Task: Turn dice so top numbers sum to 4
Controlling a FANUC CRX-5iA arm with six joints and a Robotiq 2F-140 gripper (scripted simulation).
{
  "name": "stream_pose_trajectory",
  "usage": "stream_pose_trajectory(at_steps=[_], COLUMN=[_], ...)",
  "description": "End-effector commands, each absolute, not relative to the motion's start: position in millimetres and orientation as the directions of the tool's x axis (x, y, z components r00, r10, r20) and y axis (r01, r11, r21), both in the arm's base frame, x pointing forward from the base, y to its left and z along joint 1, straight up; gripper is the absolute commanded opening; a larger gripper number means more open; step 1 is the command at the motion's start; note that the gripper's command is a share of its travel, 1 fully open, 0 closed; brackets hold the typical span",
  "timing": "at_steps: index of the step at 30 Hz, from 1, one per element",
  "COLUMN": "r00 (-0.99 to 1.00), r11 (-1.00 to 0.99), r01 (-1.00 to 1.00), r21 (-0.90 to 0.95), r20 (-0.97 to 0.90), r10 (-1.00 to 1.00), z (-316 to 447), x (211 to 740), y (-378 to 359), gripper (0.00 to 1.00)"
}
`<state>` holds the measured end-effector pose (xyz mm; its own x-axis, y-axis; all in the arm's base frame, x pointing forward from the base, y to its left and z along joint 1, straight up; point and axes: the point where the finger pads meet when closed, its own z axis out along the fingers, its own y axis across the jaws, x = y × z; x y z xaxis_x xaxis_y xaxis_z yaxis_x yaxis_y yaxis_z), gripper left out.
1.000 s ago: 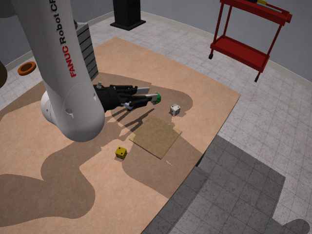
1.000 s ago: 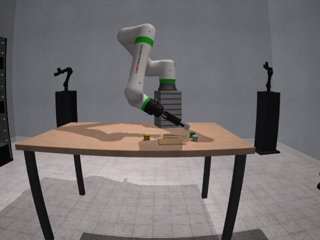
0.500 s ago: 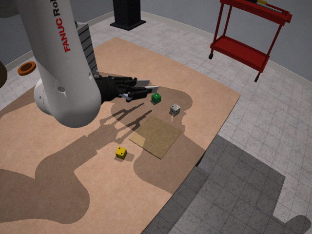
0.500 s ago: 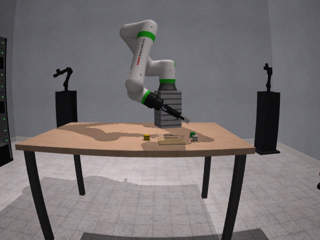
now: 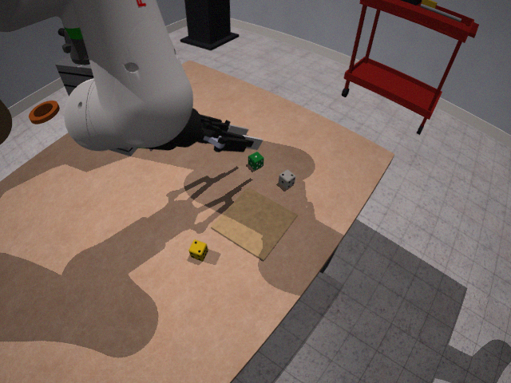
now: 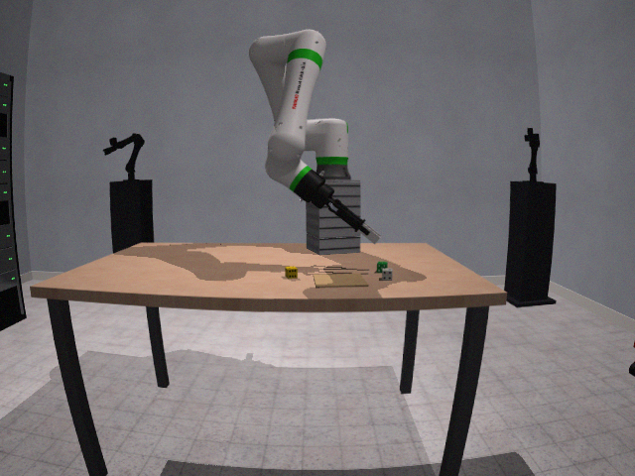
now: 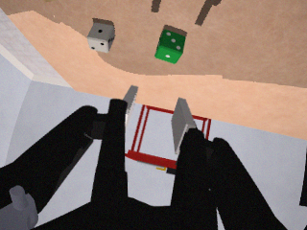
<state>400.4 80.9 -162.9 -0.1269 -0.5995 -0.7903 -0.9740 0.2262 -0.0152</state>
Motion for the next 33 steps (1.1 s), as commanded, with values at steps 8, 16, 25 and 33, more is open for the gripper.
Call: stream_pose_trajectory(at_steps=[8,16,25,33], r00=[-0.18,-0.203,-0.214,-0.222], r11=[0.226,0.224,0.224,0.225], r01=[-0.974,-0.975,-0.974,-0.974], r21=[-0.009,-0.004,-0.008,-0.009], r20=[-0.574,-0.406,-0.275,-0.124], r10=[-0.798,-0.891,-0.938,-0.967], z=[-154.7,-148.4,-143.1,-137.0], x=[403.5,406.0,409.3,411.5], y=[97.2,107.5,115.9,124.6], gripper=[0.28,0.28,0.28,0.28])
